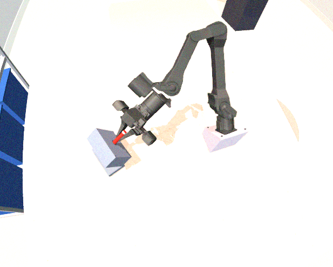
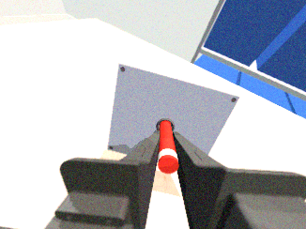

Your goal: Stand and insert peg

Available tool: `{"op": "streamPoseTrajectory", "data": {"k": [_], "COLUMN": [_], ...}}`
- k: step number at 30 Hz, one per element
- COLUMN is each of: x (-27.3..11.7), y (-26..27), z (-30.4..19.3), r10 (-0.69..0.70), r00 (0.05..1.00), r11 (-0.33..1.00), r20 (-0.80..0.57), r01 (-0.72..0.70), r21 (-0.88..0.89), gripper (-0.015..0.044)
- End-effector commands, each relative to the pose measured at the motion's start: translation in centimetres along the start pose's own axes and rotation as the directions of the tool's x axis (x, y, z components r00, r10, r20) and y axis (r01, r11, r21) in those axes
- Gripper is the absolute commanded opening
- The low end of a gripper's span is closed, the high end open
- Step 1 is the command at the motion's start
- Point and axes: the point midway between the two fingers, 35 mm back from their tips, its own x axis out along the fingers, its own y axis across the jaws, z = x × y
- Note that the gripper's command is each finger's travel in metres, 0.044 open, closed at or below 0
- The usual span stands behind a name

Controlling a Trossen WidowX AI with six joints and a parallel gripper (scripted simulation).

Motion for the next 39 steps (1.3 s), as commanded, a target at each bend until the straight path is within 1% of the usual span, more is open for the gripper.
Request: {"op": "streamPoseTrajectory", "data": {"k": [1, 19, 35, 36, 39], "x": [0.29, 0.39, 0.25, 0.18, -0.09], "y": [0.08, 0.01, -0.02, -0.04, -0.09], "z": [0.01, 0.02, 0.03, 0.04, 0.07], "r10": [0.003, 0.0, 0.0, 0.0, 0.001], "r00": [1.0, 1.0, 1.0, 1.0, 1.0], "r11": [1.0, 1.0, 1.0, 1.0, 1.0], "r20": [0.001, 0.0, 0.0, 0.0, 0.0], "r01": [-0.003, 0.0, 0.0, 0.0, -0.001], "r21": [-0.002, 0.0, 0.0, 0.0, 0.0], "gripper": [0.0, 0.0, 0.042, 0.044, 0.044]}}
